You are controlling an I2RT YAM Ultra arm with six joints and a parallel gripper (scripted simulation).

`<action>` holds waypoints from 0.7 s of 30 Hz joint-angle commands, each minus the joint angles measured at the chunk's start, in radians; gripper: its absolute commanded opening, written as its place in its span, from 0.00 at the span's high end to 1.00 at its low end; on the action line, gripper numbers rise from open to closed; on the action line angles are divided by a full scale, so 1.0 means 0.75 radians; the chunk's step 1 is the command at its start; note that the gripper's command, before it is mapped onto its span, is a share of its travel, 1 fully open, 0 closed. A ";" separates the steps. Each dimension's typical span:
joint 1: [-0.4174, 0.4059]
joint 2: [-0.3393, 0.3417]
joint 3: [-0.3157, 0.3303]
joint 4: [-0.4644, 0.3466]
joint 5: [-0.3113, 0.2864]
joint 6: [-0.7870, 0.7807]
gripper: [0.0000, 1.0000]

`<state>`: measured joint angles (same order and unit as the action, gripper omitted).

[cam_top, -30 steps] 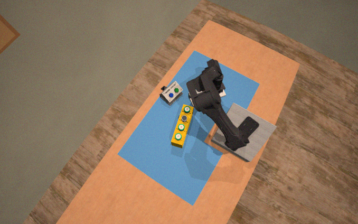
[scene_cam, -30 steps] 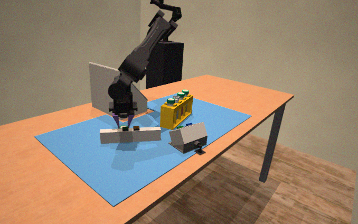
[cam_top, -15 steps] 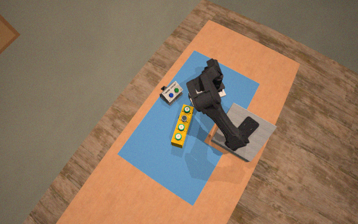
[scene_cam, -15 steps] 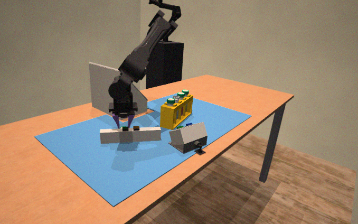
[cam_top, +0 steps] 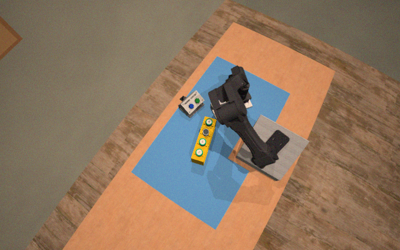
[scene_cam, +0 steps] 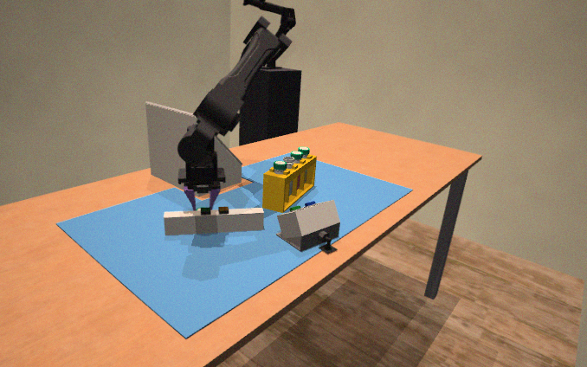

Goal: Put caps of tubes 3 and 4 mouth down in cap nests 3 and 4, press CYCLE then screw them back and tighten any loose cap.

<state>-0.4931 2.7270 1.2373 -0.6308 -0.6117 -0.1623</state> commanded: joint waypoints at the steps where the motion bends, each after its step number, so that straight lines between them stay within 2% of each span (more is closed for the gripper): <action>1: -0.013 -0.010 0.002 0.002 -0.001 0.003 1.00; 21: 0.008 0.007 -0.012 0.047 -0.012 0.025 1.00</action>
<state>-0.4816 2.7384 1.2263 -0.6022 -0.6193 -0.1493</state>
